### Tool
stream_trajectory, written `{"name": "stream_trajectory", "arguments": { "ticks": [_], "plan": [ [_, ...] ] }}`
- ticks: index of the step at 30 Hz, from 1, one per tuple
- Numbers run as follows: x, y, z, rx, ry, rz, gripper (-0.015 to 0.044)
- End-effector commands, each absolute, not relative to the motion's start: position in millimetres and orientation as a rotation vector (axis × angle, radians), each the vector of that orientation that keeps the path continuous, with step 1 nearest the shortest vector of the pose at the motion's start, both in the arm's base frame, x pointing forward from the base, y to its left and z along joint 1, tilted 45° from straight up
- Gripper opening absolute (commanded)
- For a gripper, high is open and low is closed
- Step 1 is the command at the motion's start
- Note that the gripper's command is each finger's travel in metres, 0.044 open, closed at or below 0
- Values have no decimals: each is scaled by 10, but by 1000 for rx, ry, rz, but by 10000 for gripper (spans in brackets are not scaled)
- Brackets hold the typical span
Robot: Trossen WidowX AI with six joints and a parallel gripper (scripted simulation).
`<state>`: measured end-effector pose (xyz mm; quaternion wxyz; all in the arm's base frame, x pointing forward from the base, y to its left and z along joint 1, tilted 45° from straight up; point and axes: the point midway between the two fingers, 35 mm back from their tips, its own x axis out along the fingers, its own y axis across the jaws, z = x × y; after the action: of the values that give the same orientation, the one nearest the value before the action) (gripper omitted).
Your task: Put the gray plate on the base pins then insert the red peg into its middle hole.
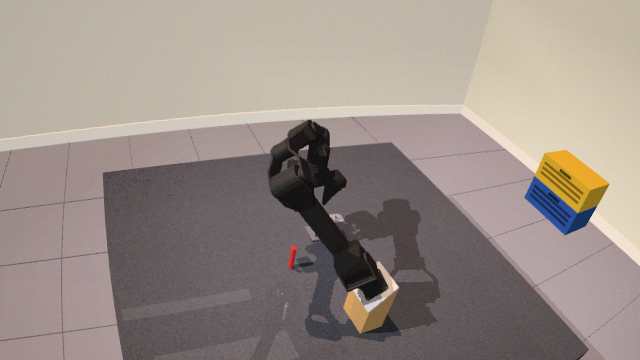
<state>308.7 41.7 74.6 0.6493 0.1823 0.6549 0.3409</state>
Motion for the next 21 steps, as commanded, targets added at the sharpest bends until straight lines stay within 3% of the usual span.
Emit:
{"name": "stream_trajectory", "arguments": {
  "ticks": [1,10,21],
  "plan": [
    [2543,726,1014,1004,1774,181,440],
    [2269,854,1124,1314,1858,-219,440],
    [2250,854,1126,1318,1859,-225,440]
  ]
}}
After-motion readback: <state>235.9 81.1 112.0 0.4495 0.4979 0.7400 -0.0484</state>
